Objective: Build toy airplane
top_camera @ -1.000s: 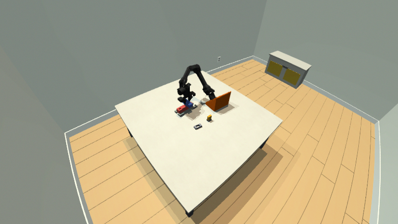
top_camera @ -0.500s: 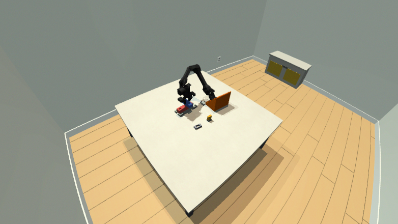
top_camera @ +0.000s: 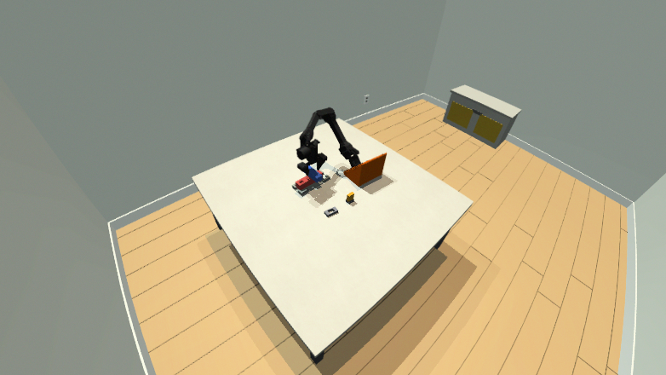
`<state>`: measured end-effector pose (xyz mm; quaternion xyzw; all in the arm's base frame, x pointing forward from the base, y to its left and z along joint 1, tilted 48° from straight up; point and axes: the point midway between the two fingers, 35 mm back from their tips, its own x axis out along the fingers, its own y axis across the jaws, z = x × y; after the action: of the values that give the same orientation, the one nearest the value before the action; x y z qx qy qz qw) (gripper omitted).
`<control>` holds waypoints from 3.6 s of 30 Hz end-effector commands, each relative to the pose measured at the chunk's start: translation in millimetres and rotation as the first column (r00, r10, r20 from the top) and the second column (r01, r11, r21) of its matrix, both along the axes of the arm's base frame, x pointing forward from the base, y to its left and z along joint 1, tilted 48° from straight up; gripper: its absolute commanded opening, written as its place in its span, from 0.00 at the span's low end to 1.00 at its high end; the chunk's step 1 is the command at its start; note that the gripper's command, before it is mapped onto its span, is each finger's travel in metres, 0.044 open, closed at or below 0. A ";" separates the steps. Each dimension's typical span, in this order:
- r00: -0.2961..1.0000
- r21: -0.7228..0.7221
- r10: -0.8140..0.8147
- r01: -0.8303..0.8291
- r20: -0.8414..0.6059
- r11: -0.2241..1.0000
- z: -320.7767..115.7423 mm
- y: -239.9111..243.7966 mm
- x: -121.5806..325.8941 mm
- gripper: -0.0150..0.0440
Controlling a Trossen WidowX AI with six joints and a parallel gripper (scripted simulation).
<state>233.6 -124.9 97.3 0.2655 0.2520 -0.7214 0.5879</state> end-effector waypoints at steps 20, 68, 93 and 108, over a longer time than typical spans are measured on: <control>1.000 0.000 0.001 -0.001 0.000 1.000 55.7 59.3 18.6 1.00; 0.072 0.649 0.820 -0.573 -0.568 0.500 -80.9 203.9 18.7 1.00; 0.080 0.632 0.800 -0.568 -0.595 0.527 -186.3 203.2 -31.0 1.00; 0.080 0.632 0.800 -0.568 -0.595 0.527 -199.5 190.2 -33.2 1.00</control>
<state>203.9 72.4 -96.4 -0.2017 0.6779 -0.3432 0.6181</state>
